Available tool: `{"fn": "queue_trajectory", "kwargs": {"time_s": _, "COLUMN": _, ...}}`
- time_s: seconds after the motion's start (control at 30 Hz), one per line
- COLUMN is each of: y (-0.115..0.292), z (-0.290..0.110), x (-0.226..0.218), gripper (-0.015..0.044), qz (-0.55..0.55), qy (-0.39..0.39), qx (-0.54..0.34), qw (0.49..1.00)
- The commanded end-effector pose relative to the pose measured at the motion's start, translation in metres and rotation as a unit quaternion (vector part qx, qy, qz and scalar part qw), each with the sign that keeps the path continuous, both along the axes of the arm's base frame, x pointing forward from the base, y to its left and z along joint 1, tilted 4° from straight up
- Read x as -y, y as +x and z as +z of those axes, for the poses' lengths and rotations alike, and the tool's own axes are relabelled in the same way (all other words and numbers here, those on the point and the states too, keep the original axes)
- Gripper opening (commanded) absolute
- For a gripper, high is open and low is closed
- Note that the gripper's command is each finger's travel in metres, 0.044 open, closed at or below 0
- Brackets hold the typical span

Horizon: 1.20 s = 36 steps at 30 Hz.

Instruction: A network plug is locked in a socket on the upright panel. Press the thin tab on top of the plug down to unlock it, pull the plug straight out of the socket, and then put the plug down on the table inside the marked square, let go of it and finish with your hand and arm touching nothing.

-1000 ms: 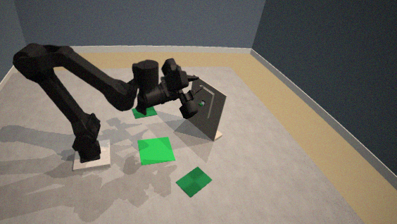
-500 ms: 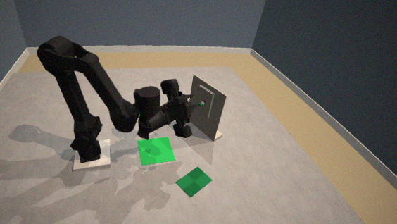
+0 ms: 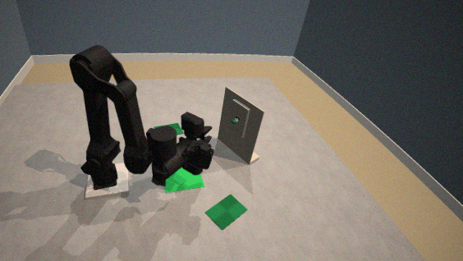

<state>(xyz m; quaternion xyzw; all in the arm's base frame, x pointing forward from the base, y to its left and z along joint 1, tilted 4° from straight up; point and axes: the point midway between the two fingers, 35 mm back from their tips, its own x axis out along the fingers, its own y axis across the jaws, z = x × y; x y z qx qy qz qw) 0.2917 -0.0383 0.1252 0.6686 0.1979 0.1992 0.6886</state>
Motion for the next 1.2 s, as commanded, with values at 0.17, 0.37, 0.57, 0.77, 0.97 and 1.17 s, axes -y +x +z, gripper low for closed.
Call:
{"fn": "queue_trajectory", "kwargs": {"time_s": 0.17, "y": -0.006, "z": -0.006, "x": -0.003, "gripper": 0.0156, "qz": 0.015, "qy": 0.03, "qx": -0.02, "qw": 0.999}}
{"fn": "queue_trajectory", "kwargs": {"time_s": 0.37, "y": 0.019, "z": -0.006, "x": -0.01, "gripper": 0.0156, "qz": 0.015, "qy": 0.03, "qx": -0.019, "qw": 0.999}}
{"fn": "queue_trajectory", "kwargs": {"time_s": 0.57, "y": 0.045, "z": -0.006, "x": -0.021, "gripper": 0.0156, "qz": 0.015, "qy": 0.031, "qx": -0.018, "qw": 0.999}}
{"fn": "queue_trajectory", "kwargs": {"time_s": 0.77, "y": 0.051, "z": -0.006, "x": -0.023, "gripper": 0.0156, "qz": 0.015, "qy": 0.031, "qx": -0.018, "qw": 0.999}}
{"fn": "queue_trajectory", "kwargs": {"time_s": 0.97, "y": 0.061, "z": -0.006, "x": -0.026, "gripper": 0.0156, "qz": 0.015, "qy": 0.031, "qx": -0.017, "qw": 0.999}}
{"fn": "queue_trajectory", "kwargs": {"time_s": 1.17, "y": 0.07, "z": -0.005, "x": -0.029, "gripper": 0.0156, "qz": 0.015, "qy": 0.031, "qx": -0.017, "qw": 0.999}}
